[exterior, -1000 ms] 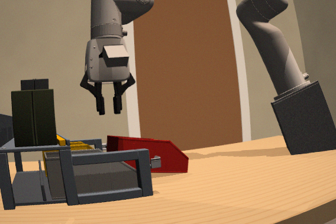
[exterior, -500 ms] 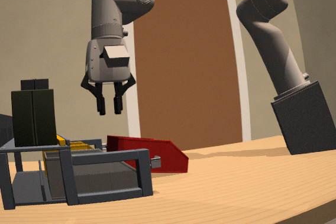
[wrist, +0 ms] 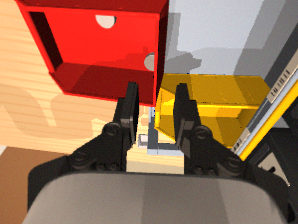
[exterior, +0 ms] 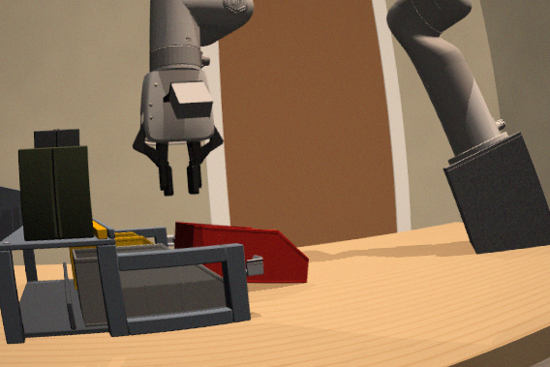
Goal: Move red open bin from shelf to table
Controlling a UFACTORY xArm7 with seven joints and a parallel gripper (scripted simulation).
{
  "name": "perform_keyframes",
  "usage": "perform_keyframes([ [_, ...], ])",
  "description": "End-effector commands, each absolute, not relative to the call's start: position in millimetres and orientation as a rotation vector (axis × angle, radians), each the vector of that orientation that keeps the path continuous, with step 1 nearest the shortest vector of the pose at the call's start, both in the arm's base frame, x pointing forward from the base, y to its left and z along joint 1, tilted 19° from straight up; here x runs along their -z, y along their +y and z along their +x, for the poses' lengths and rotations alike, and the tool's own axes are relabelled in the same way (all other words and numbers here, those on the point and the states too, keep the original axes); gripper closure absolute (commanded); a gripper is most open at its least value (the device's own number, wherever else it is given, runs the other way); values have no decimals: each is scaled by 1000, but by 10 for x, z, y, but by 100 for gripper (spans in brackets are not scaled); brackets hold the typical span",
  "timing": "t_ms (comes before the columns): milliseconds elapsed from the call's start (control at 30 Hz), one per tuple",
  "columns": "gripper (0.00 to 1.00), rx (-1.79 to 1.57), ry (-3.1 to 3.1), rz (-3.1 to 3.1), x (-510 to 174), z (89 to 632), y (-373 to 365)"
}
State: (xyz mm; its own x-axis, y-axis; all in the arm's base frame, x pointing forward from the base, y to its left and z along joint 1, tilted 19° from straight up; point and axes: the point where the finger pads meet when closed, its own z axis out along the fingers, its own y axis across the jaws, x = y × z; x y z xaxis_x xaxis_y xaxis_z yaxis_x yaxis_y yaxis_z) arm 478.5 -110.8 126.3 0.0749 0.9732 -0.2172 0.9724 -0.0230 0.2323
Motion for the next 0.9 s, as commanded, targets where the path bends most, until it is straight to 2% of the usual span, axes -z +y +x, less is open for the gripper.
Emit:
perform_keyframes([
  [0, 67, -8, 1940, 2040, -1260, 4802, -1110],
  [867, 67, -8, 1941, 2040, -1090, 4838, -1150],
])
